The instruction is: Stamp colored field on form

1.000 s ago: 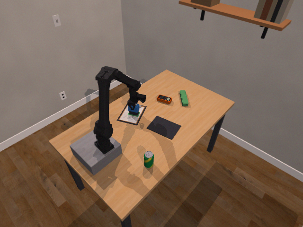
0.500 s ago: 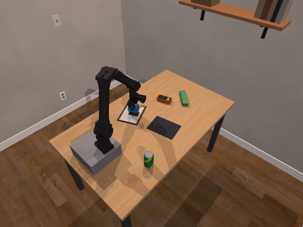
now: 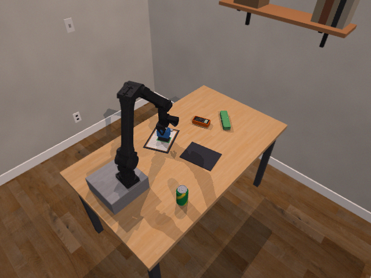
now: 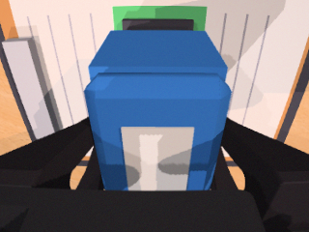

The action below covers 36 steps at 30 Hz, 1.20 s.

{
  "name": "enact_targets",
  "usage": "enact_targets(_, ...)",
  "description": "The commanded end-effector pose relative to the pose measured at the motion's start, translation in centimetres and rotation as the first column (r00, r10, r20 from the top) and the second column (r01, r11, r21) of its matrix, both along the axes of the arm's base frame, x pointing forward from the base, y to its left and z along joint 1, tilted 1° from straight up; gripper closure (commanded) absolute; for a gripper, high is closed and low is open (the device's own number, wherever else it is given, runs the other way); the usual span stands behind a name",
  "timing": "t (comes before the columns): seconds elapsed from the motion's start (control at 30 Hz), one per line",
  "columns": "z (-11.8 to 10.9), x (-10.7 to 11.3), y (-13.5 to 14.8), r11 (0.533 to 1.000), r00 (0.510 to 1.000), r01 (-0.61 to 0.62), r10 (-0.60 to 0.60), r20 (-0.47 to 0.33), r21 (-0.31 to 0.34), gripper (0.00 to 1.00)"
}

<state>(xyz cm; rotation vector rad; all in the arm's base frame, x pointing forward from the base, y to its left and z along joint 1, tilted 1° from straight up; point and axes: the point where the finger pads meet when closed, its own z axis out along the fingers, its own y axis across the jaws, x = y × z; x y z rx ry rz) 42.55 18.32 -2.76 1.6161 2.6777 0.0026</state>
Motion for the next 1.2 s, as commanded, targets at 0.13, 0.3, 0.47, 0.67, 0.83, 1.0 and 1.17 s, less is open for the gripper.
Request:
enact_targets(0.13,-2.3,0.1,-0.4,1.000,1.000,-0.003,0.003,-0.004,-0.002,0.67)
enact_targets(0.3,-2.8,0.4,-0.3,1.000,1.000,-0.003,0.003,0.001,0.000,0.67)
enact_targets(0.47,-2.8,0.4,-0.3,1.000,1.000,-0.003,0.003,0.001,0.000,0.67)
enact_targets(0.67,-2.8,0.4,-0.3,1.000,1.000,-0.003,0.003,0.001,0.000,0.67)
enact_targets(0.83,-2.8,0.4,-0.3,1.000,1.000,-0.003,0.003,0.001,0.000,0.67)
enact_targets(1.0,-2.8,0.4,-0.3,1.000,1.000,-0.003,0.003,0.001,0.000,0.67)
enact_targets(1.17,-2.8,0.4,-0.3,1.000,1.000,-0.003,0.003,0.001,0.000,0.67)
